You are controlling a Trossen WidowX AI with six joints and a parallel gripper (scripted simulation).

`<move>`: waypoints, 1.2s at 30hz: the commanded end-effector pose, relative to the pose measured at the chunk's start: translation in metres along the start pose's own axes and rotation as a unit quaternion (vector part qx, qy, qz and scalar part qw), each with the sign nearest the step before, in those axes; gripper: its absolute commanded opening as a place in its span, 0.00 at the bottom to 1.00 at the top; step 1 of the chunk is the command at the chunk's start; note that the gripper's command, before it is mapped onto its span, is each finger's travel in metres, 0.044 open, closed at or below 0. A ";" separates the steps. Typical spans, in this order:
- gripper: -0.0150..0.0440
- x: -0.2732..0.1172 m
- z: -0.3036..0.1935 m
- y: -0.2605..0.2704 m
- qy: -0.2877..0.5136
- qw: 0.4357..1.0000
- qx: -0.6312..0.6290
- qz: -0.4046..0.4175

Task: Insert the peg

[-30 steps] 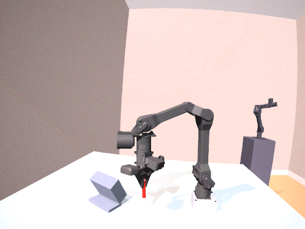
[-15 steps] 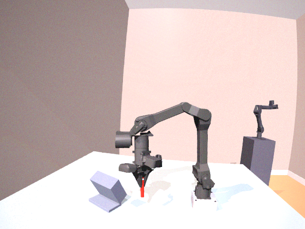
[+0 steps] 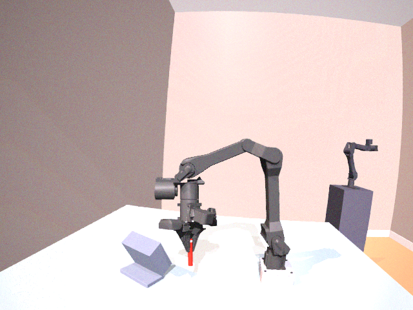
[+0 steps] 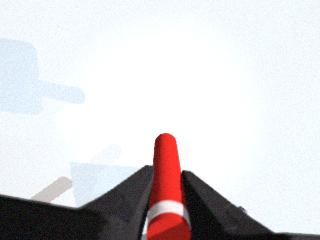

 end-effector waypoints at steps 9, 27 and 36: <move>0.25 -0.004 -0.013 0.008 -0.014 0.999 0.006 -0.032; 0.25 -0.009 -0.030 0.023 -0.029 0.997 0.017 -0.076; 0.25 -0.011 -0.038 0.031 -0.035 0.994 0.022 -0.099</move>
Point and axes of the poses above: the point midway between the two fingers, 35 mm back from their tips, its own x axis out along the fingers, its own y axis across the jaws, z = x × y, the point moved 8 cm from there along -x, back along the fingers, and after that the axes turned 14 degrees about -x, right-handed, at the moved point
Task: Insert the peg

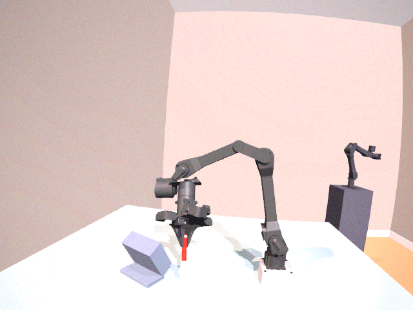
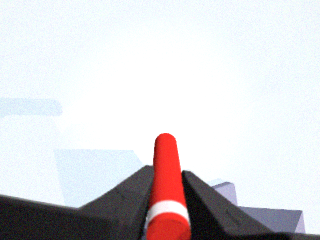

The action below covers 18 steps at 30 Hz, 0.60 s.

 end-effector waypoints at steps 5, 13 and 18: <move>0.25 -0.006 -0.008 0.006 -0.003 1.000 0.002 -0.026; 0.25 -0.010 -0.016 0.013 -0.006 0.999 0.007 -0.047; 0.25 -0.012 -0.020 0.018 -0.007 0.998 0.009 -0.061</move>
Point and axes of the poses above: the point midway between the two fingers, 35 mm back from their tips, its own x axis out along the fingers, its own y axis across the jaws, z = x × y, the point moved 8 cm from there along -x, back along the fingers, and after that the axes turned 14 degrees about -x, right-handed, at the moved point
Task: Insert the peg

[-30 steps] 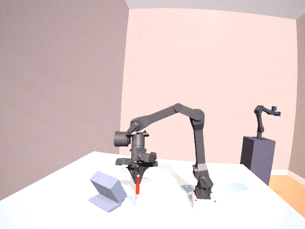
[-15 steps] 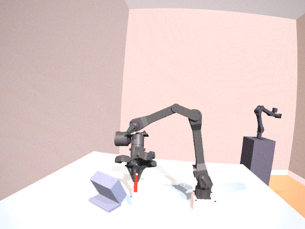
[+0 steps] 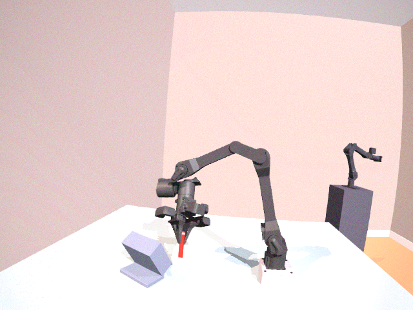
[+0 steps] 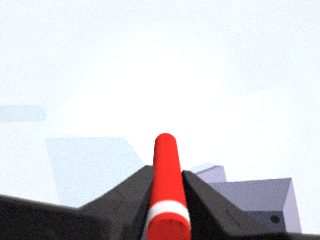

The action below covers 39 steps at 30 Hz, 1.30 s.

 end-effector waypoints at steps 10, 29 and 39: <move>0.25 -0.010 -0.012 0.011 0.000 0.999 0.004 -0.041; 0.25 -0.023 -0.028 0.029 0.005 0.995 0.012 -0.097; 0.25 -0.030 -0.036 0.040 0.010 0.992 0.015 -0.126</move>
Point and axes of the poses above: the point midway between the two fingers, 35 mm back from their tips, its own x axis out along the fingers, its own y axis across the jaws, z = x × y, the point moved 8 cm from there along -x, back along the fingers, and after that the axes turned 14 degrees about -x, right-handed, at the moved point
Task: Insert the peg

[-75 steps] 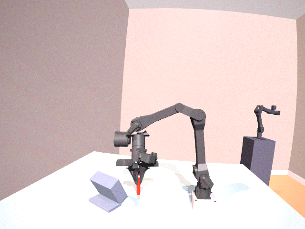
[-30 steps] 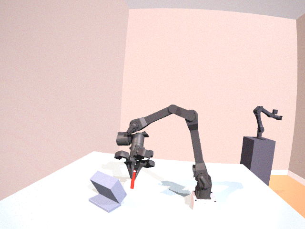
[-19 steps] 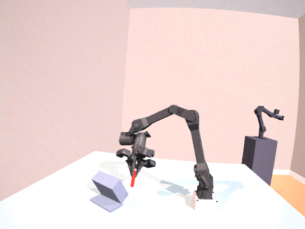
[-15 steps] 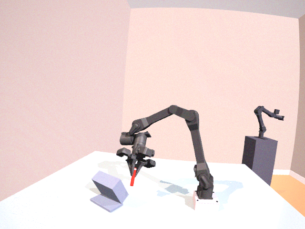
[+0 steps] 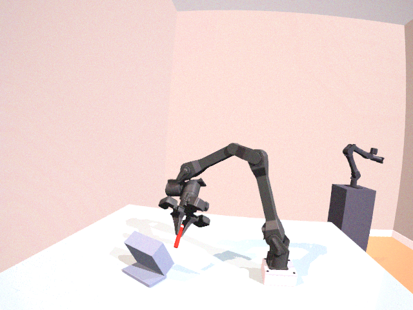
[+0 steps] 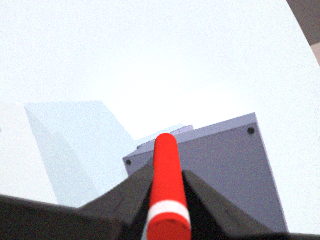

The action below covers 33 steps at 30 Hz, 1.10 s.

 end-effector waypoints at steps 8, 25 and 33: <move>0.25 -0.012 -0.009 0.009 0.009 0.999 0.000 -0.037; 0.25 -0.029 -0.022 0.026 0.026 0.996 0.003 -0.089; 0.25 -0.037 -0.027 0.034 0.036 0.993 0.004 -0.113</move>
Point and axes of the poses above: the point midway between the two fingers, 35 mm back from their tips, its own x axis out along the fingers, its own y axis across the jaws, z = x × y, the point moved 8 cm from there along -x, back along the fingers, and after that the axes turned 14 degrees about -x, right-handed, at the moved point
